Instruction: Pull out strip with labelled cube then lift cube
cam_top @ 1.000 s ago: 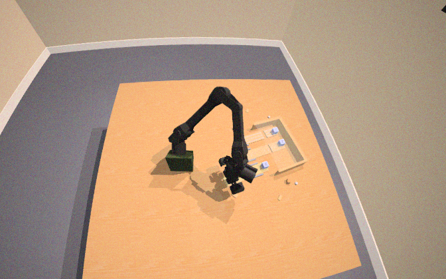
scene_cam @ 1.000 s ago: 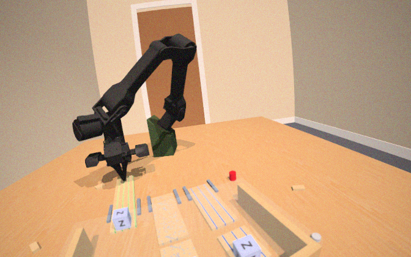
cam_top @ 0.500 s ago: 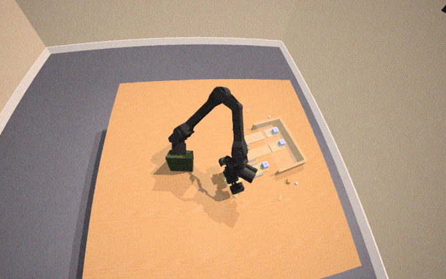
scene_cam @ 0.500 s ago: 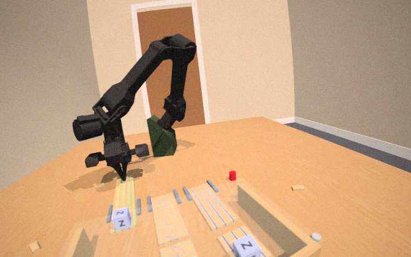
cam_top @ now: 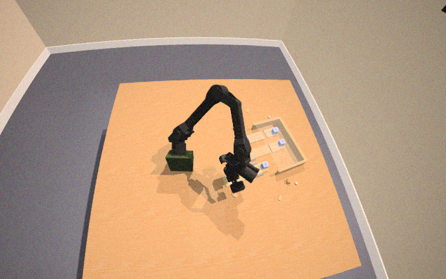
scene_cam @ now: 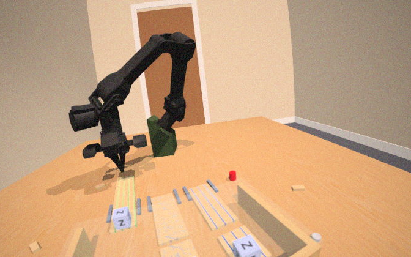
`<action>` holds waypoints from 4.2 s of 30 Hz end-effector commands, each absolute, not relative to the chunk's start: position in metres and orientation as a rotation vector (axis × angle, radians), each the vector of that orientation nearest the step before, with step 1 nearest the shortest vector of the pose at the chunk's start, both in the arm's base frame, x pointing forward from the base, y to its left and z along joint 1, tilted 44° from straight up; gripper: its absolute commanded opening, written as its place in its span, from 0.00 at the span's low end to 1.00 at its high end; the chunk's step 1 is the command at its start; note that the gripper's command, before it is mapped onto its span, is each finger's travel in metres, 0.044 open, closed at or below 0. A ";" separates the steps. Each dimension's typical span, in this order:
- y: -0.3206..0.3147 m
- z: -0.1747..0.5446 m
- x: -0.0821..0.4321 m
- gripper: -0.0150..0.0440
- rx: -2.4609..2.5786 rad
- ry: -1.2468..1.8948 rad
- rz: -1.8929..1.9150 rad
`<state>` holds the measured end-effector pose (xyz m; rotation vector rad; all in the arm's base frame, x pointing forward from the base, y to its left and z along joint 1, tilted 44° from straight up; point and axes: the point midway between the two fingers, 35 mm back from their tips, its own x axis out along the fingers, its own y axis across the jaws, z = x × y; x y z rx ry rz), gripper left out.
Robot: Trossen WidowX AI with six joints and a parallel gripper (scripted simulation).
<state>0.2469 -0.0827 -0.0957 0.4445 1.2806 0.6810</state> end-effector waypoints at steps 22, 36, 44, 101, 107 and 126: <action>-0.091 -0.059 0.327 1.00 0.454 1.289 0.673; -0.091 -0.038 0.376 1.00 0.454 1.287 0.673; -0.090 -0.026 0.405 1.00 0.453 1.286 0.674; -0.045 -0.049 0.455 0.54 0.447 1.281 0.676; -0.045 -0.049 0.455 0.44 0.447 1.281 0.676; -0.060 -0.026 0.407 0.25 0.453 1.285 0.674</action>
